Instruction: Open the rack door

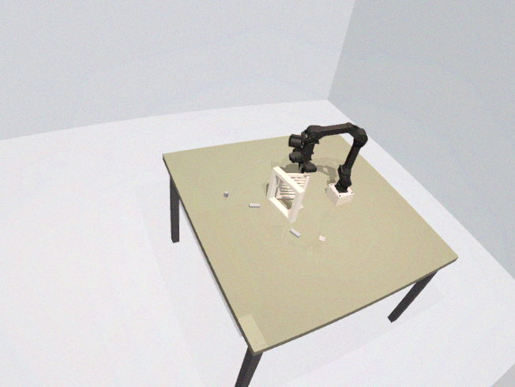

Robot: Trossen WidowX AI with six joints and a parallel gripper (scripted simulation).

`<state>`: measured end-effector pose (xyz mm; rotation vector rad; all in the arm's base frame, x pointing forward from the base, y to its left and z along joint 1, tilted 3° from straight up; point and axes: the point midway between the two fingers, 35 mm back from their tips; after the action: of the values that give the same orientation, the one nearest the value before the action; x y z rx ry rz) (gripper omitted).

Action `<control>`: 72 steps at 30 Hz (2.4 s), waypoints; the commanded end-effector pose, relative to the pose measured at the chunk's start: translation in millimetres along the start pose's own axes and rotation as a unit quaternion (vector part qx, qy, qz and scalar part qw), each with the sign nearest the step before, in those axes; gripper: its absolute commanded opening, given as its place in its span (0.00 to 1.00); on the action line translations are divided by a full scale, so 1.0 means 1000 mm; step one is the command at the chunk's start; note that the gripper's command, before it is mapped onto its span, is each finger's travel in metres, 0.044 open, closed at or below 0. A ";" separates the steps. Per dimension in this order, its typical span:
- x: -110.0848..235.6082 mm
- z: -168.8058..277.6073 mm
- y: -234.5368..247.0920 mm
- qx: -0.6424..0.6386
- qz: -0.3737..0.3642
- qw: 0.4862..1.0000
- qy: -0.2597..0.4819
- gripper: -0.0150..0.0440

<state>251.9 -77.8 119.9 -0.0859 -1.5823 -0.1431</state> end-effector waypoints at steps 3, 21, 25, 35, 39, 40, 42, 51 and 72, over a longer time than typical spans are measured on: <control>0.000 -0.005 -0.009 0.046 0.001 0.999 0.001 0.27; 0.001 -0.026 -0.041 0.184 0.002 0.983 0.000 0.27; 0.001 -0.031 -0.047 0.214 0.002 0.977 0.000 0.27; 0.001 -0.036 -0.052 0.238 0.003 0.971 0.000 0.27; 0.001 -0.036 -0.052 0.238 0.003 0.971 0.000 0.27; 0.001 -0.036 -0.052 0.238 0.003 0.971 0.000 0.27; 0.001 -0.036 -0.052 0.238 0.003 0.971 0.000 0.32; 0.001 -0.036 -0.052 0.238 0.003 0.971 0.000 0.72; 0.023 -0.038 -0.053 0.238 0.003 0.971 0.000 0.73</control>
<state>279.8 -135.3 137.1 0.2830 -1.5730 0.2370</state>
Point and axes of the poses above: the point midway between the two fingers, 35 mm back from their tips, its own x axis back along the fingers, its own y axis across the jaws, z = x × y, and after that the axes turned 9 degrees about -x, right-handed
